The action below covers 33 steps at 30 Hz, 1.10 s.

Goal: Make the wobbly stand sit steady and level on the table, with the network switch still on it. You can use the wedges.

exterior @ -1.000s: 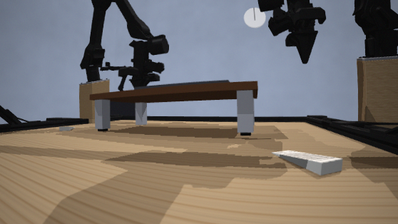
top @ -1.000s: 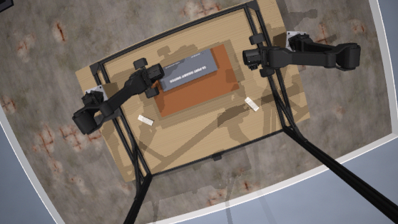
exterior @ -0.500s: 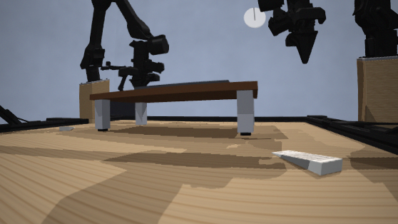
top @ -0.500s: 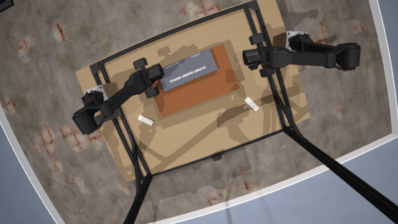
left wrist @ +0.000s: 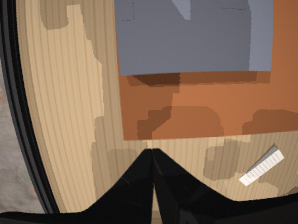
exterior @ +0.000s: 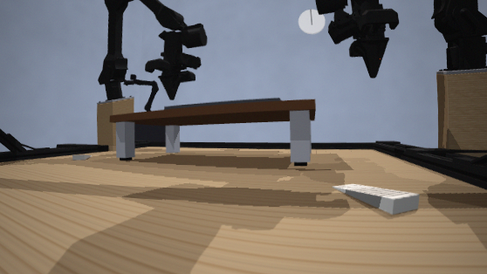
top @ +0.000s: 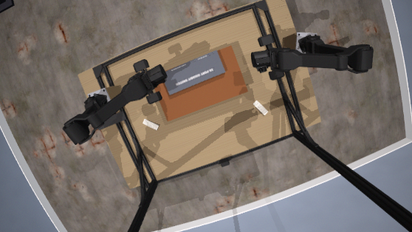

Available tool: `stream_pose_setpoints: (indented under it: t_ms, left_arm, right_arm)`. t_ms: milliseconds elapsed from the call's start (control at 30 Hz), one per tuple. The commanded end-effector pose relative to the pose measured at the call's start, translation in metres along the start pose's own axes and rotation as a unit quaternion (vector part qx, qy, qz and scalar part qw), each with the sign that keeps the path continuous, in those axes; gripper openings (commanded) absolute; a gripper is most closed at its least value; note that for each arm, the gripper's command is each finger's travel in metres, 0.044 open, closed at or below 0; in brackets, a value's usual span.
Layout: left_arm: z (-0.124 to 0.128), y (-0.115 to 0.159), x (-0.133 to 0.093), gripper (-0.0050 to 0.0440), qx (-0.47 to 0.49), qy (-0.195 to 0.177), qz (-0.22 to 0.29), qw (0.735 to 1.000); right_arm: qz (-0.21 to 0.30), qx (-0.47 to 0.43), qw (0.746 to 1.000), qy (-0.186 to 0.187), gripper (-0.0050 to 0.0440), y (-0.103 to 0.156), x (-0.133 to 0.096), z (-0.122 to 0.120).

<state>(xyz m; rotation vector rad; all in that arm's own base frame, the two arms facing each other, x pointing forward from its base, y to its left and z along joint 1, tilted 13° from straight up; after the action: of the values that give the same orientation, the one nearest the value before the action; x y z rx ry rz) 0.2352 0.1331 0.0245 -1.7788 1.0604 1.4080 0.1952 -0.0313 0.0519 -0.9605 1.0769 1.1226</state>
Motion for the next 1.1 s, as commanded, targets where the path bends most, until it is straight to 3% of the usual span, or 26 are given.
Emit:
stream_pose_setpoints:
  t_ms: [0, 200, 367, 567, 767, 1067]
  left_arm:
    - [0.0, 0.0, -0.004, 0.0, 0.001, -0.001, 0.0, 1.0]
    - [0.0, 0.0, -0.004, 0.0, 0.001, -0.001, 0.0, 1.0]
    - [0.001, -0.056, -0.038, 0.0, 0.024, -0.024, -0.121, 0.992]
    - [-0.003, -0.114, -0.099, 0.0, 0.05, -0.052, -0.264, 0.962]
    - [-0.003, -0.114, -0.099, 0.0, 0.05, -0.052, -0.264, 0.962]
    - [-0.017, -0.164, -0.199, 0.0, 0.079, -0.081, -0.437, 0.892]
  right_arm:
    - [0.0, 0.0, 1.0, 0.0, 0.0, 0.0, 0.0, 0.0]
    - [0.0, 0.0, 1.0, 0.0, 0.0, 0.0, 0.0, 0.0]
    - [0.0, 0.0, 1.0, 0.0, 0.0, 0.0, 0.0, 0.0]
    - [0.0, 0.0, 1.0, 0.0, 0.0, 0.0, 0.0, 0.0]
    - [0.0, 0.0, 1.0, 0.0, 0.0, 0.0, 0.0, 0.0]
    - [0.0, 0.0, 1.0, 0.0, 0.0, 0.0, 0.0, 0.0]
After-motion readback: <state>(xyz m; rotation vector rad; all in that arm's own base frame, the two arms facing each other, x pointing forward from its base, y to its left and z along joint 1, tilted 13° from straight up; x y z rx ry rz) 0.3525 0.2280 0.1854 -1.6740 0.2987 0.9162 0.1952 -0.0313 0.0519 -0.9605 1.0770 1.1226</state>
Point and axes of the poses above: on each arm, the point midway between the two fingers, 35 mm back from their tips, its own x axis out along the fingers, its own z axis across the jaws, y = z × x, the point moved 2 cm from there along -x, back along the fingers, and after that the axes turned 2 degrees about x, right-handed, at the moved point
